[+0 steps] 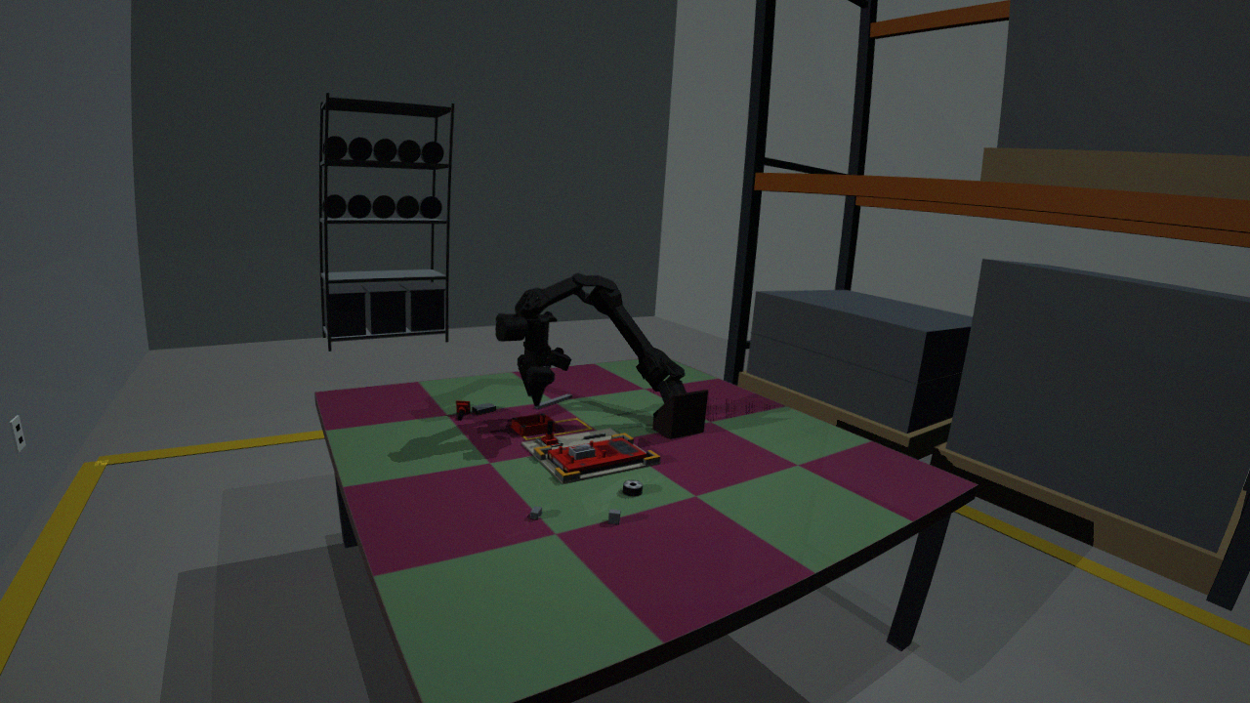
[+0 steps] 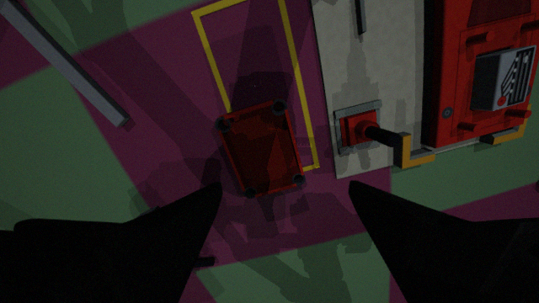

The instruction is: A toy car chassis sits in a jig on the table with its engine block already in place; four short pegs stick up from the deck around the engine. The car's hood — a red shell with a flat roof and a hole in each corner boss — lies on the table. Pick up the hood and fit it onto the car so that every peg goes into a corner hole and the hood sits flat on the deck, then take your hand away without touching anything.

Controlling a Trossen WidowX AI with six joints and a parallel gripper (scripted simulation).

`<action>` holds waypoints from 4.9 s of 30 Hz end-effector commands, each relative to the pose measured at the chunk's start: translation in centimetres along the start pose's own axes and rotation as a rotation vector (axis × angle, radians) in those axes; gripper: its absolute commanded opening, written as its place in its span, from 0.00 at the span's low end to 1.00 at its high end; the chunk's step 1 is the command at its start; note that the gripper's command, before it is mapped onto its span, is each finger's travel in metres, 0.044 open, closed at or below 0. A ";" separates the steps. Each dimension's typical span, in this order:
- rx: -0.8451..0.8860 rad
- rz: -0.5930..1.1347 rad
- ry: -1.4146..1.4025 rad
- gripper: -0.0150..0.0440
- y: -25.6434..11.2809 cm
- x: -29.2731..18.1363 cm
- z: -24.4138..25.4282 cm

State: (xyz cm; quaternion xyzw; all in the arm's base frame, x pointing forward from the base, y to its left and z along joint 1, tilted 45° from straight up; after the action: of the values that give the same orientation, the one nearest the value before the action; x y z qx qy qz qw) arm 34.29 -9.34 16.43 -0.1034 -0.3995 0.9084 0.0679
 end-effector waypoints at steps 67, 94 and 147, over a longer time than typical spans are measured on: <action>-1.369 0.063 2.525 1.00 4.7 6.2 2.0; -1.375 0.069 2.524 1.00 7.0 6.3 2.1; -1.378 0.074 2.523 1.00 9.9 6.6 2.3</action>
State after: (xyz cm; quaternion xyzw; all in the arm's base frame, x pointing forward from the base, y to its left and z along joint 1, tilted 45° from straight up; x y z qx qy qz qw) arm 26.91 -16.29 10.10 -0.8471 -0.4206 -0.1616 0.2818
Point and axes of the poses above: the point midway between the two fingers, 35 mm back from their tips, its own y axis out along the fingers, its own z axis across the jaws, x = y × z, the point moved 4 cm from there along -y, back along the fingers, and after that the axes turned 8 degrees about -y, right-handed, at the moved point
